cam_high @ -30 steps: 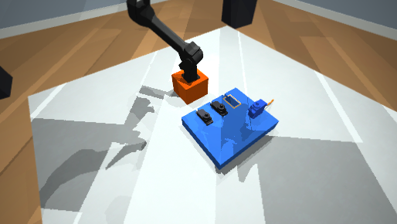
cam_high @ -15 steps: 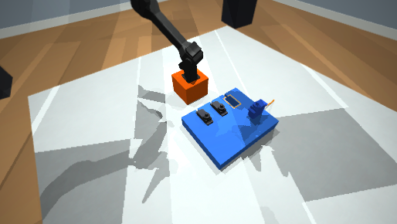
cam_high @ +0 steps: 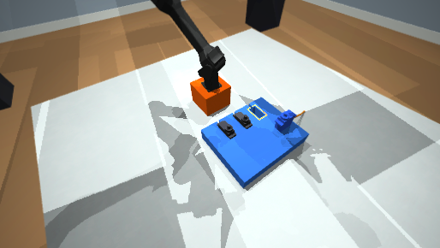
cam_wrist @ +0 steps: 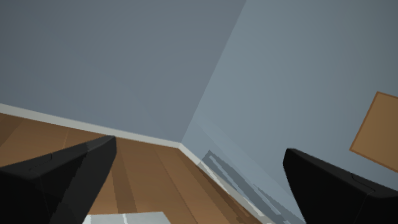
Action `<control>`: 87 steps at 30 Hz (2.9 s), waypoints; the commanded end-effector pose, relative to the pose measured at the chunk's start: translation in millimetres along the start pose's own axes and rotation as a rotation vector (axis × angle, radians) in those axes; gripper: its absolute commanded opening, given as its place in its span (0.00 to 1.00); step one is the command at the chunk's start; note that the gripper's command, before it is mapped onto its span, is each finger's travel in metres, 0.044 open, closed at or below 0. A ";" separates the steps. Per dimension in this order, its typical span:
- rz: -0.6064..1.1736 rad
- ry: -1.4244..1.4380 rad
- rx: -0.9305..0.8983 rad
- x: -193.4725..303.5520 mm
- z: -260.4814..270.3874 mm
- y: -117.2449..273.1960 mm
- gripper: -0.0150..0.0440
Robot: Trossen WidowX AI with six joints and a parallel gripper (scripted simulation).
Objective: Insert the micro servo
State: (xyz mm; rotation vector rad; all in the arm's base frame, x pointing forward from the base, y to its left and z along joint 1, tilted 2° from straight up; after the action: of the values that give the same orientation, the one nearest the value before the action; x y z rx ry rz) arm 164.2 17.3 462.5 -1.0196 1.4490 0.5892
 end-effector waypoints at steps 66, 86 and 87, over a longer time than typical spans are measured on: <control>1.284 -0.832 0.007 190.4 205.8 -12.9 1.00; 1.590 -0.951 0.614 249.5 222.5 14.4 1.00; 1.598 -0.954 0.651 252.1 222.9 16.0 1.00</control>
State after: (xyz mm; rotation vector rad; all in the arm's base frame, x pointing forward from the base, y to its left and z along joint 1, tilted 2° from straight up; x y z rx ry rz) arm 292.3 148.0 191.0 0.9567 1.1260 1.3932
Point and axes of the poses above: the point midway between the two fingers, 35 mm back from their tips, its own y axis back along the fingers, its own z axis across the jaws, x = y × z, the point moved 8 cm from there along y, back along the fingers, and after that the axes turned 11 degrees about -y, right-handed, at the moved point
